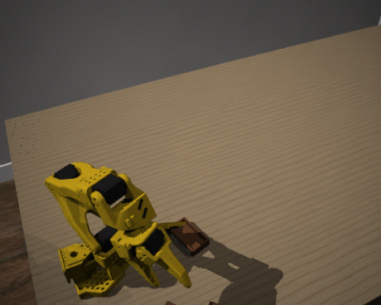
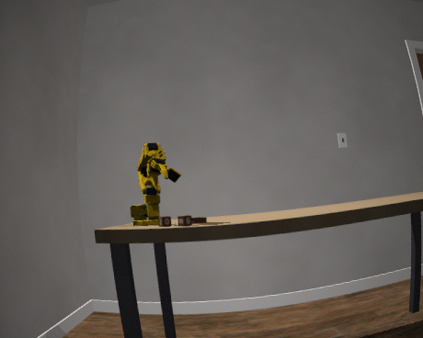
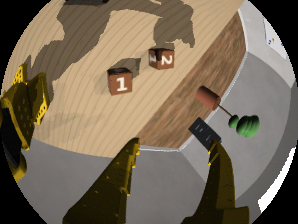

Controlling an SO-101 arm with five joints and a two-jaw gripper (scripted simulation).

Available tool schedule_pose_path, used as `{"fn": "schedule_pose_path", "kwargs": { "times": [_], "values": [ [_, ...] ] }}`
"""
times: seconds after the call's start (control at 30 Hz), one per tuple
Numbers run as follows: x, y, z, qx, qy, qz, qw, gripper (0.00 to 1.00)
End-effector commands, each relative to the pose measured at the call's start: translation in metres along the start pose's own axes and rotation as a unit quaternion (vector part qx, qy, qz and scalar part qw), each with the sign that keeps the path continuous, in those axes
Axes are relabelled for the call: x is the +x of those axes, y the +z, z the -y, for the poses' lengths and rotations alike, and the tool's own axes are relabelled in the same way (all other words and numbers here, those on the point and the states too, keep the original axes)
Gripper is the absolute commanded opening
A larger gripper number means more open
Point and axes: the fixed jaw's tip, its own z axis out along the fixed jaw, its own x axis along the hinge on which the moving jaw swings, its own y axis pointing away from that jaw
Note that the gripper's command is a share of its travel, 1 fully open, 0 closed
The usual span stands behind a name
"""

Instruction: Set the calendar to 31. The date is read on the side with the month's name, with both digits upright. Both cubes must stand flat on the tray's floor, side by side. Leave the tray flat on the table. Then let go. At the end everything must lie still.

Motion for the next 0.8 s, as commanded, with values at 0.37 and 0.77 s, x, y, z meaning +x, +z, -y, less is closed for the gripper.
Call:
{"fn": "schedule_pose_path", "kwargs": {
  "times": [0.37, 0.77],
  "values": [
    [0.000, -0.001, 0.004, 0.015, 0.013, -0.002, 1.000, 0.35],
    [-0.005, 0.022, -0.013, -0.101, 0.013, 0.030, 0.994, 0.35]
  ]
}}
